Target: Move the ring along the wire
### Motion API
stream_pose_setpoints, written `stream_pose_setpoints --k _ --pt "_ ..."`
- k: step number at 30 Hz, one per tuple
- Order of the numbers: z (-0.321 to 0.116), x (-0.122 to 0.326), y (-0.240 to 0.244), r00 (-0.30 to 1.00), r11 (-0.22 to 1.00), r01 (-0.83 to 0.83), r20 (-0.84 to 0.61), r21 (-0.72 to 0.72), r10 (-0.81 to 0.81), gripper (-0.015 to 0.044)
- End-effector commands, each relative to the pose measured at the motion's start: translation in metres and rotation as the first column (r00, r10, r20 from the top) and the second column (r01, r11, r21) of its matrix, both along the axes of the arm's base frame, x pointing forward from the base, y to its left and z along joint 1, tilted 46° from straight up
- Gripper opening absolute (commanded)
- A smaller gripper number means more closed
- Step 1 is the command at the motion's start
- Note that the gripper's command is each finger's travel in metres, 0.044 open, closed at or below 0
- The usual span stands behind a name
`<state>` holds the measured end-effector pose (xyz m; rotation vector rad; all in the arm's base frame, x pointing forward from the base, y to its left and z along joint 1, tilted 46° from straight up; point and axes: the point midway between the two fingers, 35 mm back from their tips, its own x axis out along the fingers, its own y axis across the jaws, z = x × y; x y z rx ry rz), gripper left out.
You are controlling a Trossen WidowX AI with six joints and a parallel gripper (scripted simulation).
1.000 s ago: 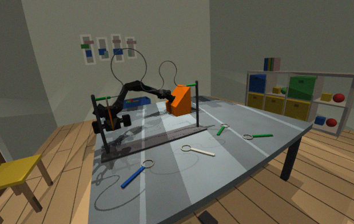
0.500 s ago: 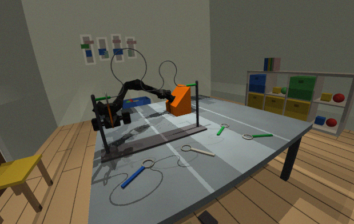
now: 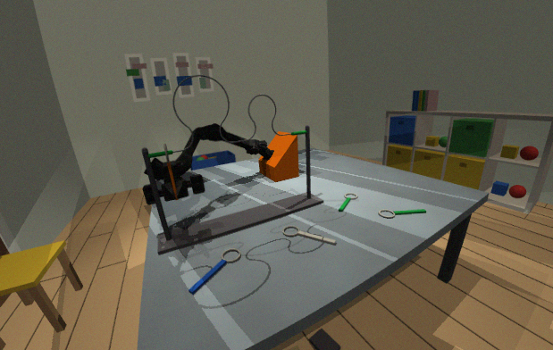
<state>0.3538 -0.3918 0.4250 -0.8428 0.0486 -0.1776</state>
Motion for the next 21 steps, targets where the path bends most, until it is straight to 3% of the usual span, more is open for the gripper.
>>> stream_pose_setpoints --k 1,21 --pt "-0.001 -0.003 0.002 1.0 1.0 0.021 -0.016 0.006 -0.021 -0.015" --pt "-0.012 -0.042 0.028 0.93 0.959 0.283 -0.251 0.027 -0.268 -0.015"
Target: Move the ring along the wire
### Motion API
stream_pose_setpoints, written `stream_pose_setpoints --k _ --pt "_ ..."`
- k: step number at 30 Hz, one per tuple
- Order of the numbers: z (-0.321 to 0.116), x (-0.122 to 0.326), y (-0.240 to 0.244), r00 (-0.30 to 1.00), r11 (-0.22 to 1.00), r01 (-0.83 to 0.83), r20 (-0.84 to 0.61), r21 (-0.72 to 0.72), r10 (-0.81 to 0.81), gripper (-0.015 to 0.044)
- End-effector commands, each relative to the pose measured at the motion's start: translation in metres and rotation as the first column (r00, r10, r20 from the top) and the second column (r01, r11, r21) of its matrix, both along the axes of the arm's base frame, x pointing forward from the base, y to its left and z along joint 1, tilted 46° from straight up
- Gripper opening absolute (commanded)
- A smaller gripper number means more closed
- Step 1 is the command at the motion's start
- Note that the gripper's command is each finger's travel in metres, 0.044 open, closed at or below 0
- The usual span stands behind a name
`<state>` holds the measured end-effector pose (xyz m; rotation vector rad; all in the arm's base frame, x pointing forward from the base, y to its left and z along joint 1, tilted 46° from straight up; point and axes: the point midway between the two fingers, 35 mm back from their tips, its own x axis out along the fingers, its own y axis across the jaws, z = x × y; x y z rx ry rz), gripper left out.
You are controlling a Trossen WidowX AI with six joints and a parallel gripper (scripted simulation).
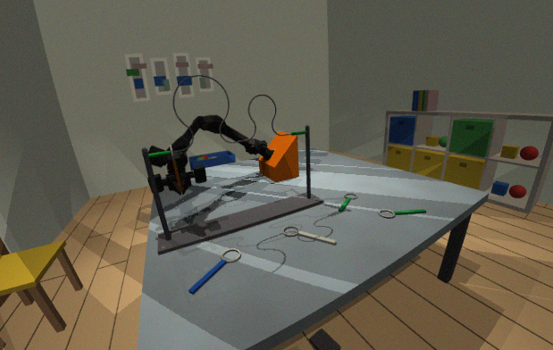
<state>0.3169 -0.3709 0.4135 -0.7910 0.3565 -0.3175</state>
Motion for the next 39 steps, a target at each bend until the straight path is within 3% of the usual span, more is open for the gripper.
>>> stream_pose_setpoints --k 1,8,19,39 --pt "-0.001 -0.007 0.009 0.998 0.999 0.047 -0.049 0.006 -0.046 -0.015" --pt "-0.005 -0.018 0.022 0.984 0.991 0.132 -0.127 0.036 -0.127 -0.015" --pt "-0.02 -0.016 0.035 0.985 0.984 0.132 -0.127 0.118 -0.116 -0.015" --pt "-0.052 -0.007 0.082 0.993 0.885 0.103 -0.096 0.454 -0.067 -0.015"
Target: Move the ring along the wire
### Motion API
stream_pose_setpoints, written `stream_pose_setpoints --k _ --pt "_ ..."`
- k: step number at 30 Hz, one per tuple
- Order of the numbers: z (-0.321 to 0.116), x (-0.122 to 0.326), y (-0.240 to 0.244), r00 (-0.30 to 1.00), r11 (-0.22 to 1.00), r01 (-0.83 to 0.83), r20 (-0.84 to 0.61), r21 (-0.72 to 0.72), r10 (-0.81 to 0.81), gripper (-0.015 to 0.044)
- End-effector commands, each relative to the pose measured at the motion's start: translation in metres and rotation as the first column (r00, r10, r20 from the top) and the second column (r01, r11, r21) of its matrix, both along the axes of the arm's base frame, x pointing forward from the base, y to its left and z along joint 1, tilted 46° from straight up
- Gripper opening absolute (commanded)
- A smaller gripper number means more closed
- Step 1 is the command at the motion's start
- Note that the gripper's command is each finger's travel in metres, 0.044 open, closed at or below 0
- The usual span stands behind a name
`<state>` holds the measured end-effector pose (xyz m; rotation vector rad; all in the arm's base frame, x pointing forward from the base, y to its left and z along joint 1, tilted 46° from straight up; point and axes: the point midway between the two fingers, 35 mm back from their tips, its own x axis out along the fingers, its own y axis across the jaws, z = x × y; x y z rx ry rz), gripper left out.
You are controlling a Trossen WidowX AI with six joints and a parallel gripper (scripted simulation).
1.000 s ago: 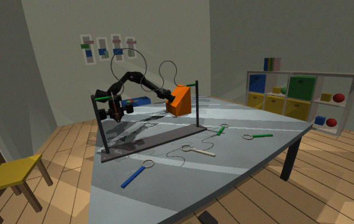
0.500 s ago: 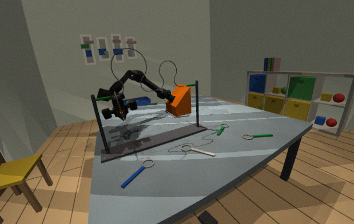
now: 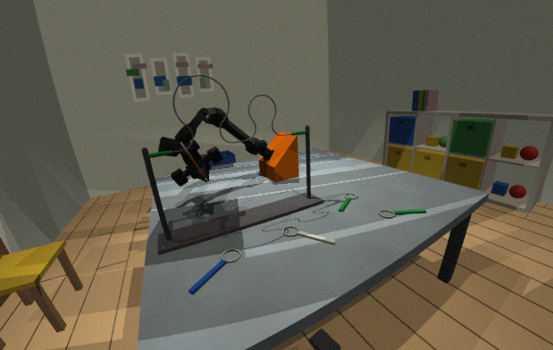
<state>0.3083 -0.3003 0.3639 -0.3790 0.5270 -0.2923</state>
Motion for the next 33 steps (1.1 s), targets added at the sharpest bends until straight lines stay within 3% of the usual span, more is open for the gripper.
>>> stream_pose_setpoints --k 1,15,33 --pt "-0.004 0.002 0.014 1.0 0.997 -0.01 0.019 0.08 0.009 -0.015" --pt "-0.014 0.011 0.061 0.997 0.922 -0.031 0.08 0.386 0.0 -0.015" --pt "-0.005 0.021 0.116 0.989 0.714 -0.075 0.143 0.697 -0.035 -0.015"
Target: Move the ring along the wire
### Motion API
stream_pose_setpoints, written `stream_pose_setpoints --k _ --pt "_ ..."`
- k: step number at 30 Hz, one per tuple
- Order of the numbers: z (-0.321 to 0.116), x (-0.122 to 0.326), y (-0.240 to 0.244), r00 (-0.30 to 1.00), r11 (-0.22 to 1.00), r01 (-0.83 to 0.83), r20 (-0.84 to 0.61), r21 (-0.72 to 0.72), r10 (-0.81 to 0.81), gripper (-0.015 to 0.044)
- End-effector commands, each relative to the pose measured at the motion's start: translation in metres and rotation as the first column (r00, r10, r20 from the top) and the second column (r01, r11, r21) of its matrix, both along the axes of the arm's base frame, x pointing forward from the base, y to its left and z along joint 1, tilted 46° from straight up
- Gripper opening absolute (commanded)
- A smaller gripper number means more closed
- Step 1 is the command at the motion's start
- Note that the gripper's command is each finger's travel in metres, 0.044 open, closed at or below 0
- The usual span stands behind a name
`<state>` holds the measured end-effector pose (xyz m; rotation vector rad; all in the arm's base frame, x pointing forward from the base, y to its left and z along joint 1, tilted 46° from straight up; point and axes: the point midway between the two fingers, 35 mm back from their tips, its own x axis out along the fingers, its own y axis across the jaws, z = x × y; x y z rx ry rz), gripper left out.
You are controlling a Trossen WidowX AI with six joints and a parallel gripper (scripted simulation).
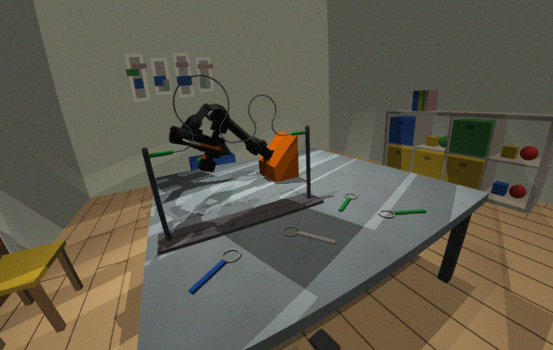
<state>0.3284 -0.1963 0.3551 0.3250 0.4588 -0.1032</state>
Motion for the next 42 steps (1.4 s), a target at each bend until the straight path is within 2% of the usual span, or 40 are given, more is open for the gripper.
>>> stream_pose_setpoints --k 1,18,42 --pt "0.005 0.002 0.015 1.0 0.996 -0.01 0.018 0.086 0.009 -0.015" --pt "0.026 0.008 0.052 0.998 0.934 -0.024 0.069 0.357 0.0 -0.015" --pt "0.054 0.012 0.079 0.994 0.814 -0.044 0.106 0.579 -0.021 -0.015"
